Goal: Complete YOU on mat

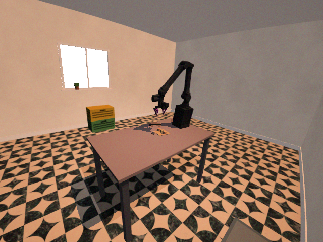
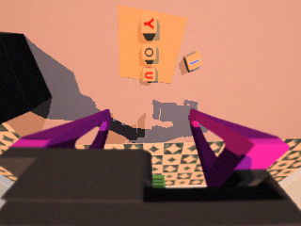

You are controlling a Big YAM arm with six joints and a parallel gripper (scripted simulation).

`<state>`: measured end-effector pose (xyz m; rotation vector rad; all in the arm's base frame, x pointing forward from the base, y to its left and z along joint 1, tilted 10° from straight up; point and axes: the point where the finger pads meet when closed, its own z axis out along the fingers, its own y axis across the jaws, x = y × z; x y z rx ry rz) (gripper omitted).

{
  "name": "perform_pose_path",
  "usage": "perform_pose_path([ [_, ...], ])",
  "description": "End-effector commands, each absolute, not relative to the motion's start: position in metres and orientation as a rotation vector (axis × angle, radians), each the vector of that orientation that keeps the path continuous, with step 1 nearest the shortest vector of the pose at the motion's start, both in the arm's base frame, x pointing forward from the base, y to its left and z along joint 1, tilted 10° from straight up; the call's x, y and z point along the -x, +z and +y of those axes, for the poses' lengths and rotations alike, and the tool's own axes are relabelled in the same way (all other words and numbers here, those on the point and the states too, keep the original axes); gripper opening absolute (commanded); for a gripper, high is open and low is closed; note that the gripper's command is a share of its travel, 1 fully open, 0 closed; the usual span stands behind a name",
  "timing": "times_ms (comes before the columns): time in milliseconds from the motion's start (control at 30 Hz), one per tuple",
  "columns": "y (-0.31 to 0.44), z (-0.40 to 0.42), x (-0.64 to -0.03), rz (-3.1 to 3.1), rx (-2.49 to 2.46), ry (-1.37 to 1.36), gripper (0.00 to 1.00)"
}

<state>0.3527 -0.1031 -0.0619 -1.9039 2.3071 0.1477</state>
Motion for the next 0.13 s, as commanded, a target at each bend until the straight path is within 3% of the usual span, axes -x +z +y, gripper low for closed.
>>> perform_pose_path([
  [0, -0.0519, -0.1131, -0.3598, 2.298, 1.895, 0.114, 1.00],
  [100, -0.0519, -0.1131, -0.3598, 2.298, 1.895, 0.114, 1.00],
])
